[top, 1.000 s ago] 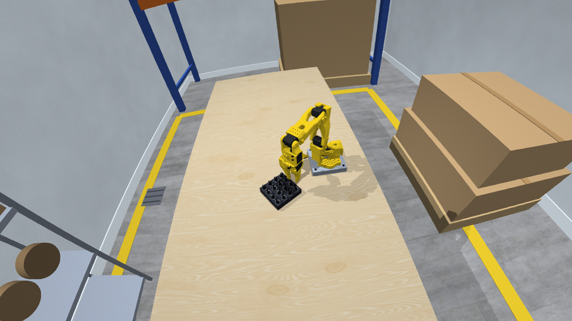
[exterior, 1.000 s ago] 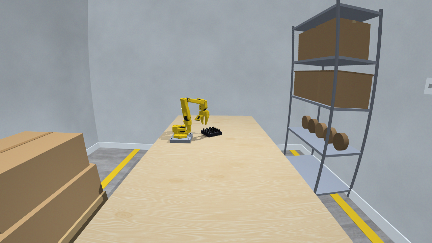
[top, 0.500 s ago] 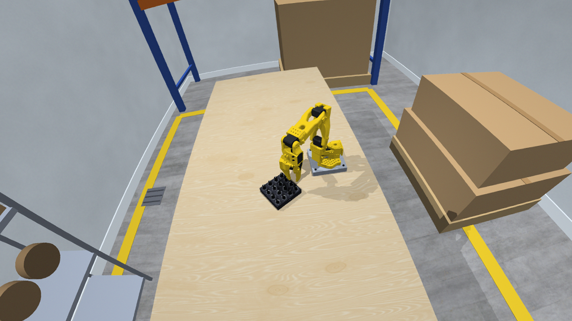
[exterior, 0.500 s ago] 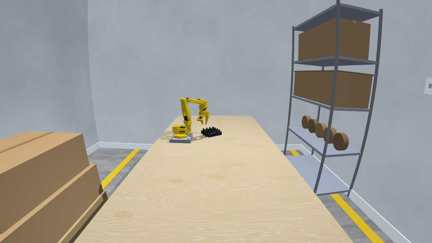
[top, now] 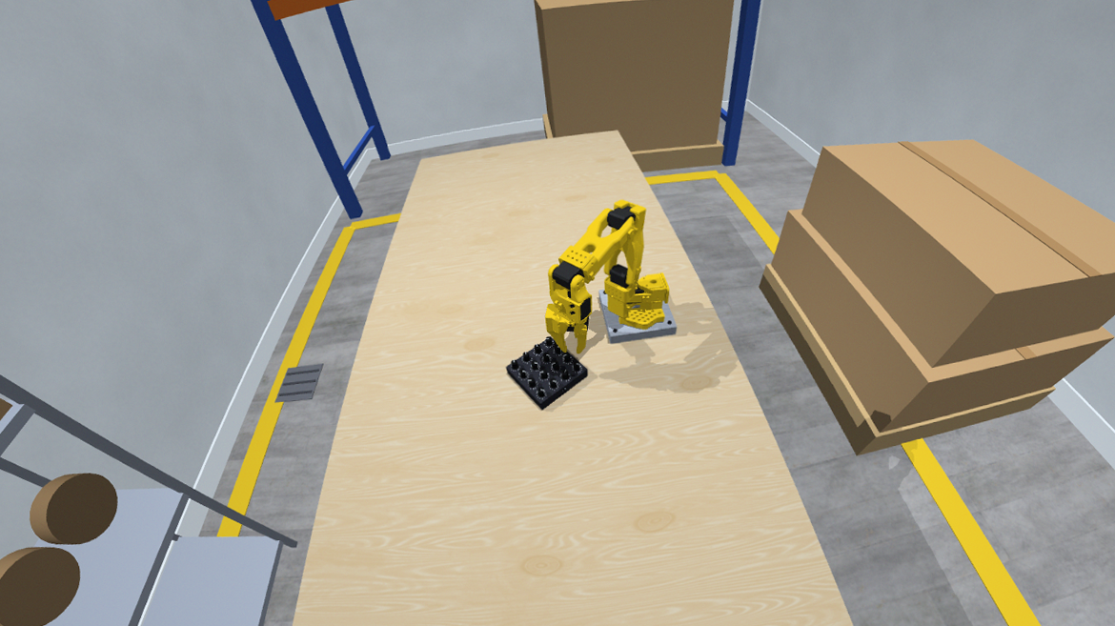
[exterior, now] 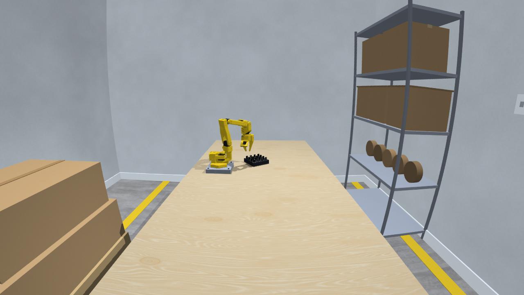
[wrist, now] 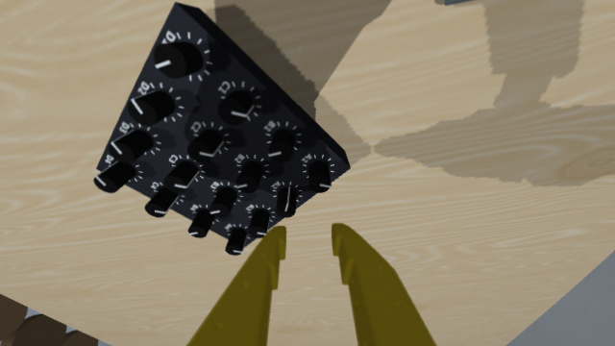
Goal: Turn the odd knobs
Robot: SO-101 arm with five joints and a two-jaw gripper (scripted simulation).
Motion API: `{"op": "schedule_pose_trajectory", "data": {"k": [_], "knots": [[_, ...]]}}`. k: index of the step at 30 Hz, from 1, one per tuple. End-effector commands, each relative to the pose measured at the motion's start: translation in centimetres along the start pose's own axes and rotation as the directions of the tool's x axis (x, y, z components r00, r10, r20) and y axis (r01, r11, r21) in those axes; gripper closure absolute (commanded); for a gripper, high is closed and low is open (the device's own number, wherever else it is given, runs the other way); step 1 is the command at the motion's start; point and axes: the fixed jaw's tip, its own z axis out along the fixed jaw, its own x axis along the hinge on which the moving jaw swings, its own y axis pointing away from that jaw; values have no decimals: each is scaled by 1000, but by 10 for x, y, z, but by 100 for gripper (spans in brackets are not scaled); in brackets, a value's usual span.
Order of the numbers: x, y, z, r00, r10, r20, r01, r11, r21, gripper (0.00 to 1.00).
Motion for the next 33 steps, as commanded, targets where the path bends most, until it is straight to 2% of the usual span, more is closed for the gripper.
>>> {"op": "schedule_pose_trajectory", "data": {"k": [1, 21, 33], "knots": [[-4, -5, 5, 999, -35, 35, 34, 999, 27, 90], [-3, -5, 5, 998, -55, 35, 55, 998, 27, 90], [8, 2, 5, 998, -55, 35, 55, 998, 27, 90]]}}
